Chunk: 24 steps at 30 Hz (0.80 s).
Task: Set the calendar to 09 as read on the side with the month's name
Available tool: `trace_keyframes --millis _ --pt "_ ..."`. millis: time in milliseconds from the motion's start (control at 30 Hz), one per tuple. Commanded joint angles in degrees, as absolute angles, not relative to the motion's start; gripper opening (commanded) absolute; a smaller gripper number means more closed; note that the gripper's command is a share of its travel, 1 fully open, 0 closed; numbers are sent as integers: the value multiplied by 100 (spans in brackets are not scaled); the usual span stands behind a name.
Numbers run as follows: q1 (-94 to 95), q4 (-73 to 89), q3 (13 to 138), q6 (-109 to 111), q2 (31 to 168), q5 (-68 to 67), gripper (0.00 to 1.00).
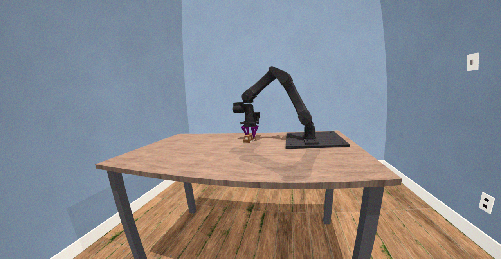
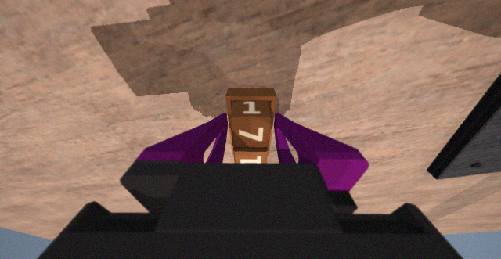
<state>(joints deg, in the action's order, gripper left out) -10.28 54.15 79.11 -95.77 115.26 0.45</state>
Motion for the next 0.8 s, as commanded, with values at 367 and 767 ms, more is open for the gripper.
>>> trace_keyframes --millis 367,767 --pt "-1034 5408 7931 -9571 11485 -19 27" --pt "-1034 5408 7931 -9571 11485 -19 27"
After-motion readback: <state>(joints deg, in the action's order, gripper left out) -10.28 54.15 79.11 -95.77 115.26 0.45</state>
